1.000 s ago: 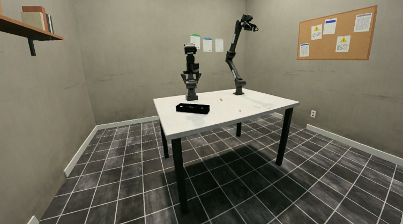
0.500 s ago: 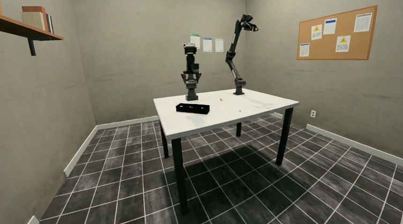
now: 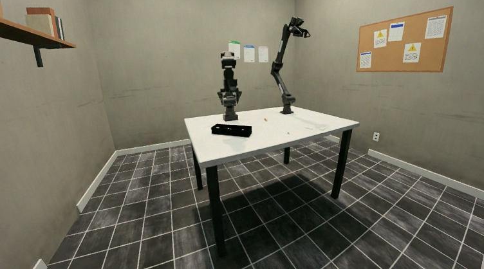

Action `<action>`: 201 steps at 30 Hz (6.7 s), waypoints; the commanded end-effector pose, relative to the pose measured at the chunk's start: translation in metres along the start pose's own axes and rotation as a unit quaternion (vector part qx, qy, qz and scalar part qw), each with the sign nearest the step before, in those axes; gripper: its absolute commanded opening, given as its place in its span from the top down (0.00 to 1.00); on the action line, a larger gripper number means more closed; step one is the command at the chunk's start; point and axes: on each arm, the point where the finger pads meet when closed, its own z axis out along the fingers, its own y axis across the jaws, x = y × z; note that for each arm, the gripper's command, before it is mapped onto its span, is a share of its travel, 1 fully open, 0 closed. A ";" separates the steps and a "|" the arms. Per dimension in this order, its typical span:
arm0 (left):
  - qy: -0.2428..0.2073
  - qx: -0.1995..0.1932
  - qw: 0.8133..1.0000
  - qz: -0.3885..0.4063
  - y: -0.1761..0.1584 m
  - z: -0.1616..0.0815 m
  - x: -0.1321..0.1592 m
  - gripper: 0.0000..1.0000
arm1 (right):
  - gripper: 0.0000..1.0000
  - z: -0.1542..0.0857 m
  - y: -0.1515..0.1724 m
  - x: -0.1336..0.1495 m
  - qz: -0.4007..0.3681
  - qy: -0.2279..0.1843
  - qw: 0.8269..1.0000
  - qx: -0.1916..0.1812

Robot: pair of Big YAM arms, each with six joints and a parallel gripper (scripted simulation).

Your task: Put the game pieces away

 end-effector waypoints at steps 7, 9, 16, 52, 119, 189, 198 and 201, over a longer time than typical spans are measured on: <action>-0.015 -0.002 1.000 0.002 0.002 -0.016 -0.006 0.00 | 0.00 0.085 -0.013 -0.016 0.157 0.010 0.988 0.000; -0.015 -0.002 1.000 0.002 0.002 -0.016 -0.006 0.00 | 0.00 0.101 -0.016 -0.019 0.183 0.013 0.983 0.000; -0.015 -0.002 1.000 0.002 0.002 -0.016 -0.006 0.00 | 0.00 0.104 -0.017 -0.025 0.262 0.005 0.965 0.000; -0.015 -0.002 1.000 0.002 0.002 -0.016 -0.006 0.00 | 0.00 0.103 -0.017 -0.032 0.296 -0.003 0.955 0.000; -0.015 -0.002 1.000 0.002 0.002 -0.016 -0.006 0.00 | 0.00 -0.035 -0.017 -0.031 0.296 -0.005 0.955 0.000; -0.015 -0.002 1.000 0.002 0.002 -0.016 -0.006 0.00 | 0.61 0.095 0.498 -0.103 -0.188 -0.002 0.982 -0.013; -0.015 -0.002 1.000 0.002 0.002 -0.016 -0.006 0.00 | 0.61 0.109 0.553 -0.109 -0.188 -0.001 0.982 -0.014; -0.015 -0.002 1.000 0.002 0.002 -0.016 -0.006 0.00 | 0.61 0.076 0.542 -0.126 -0.176 -0.022 0.984 -0.027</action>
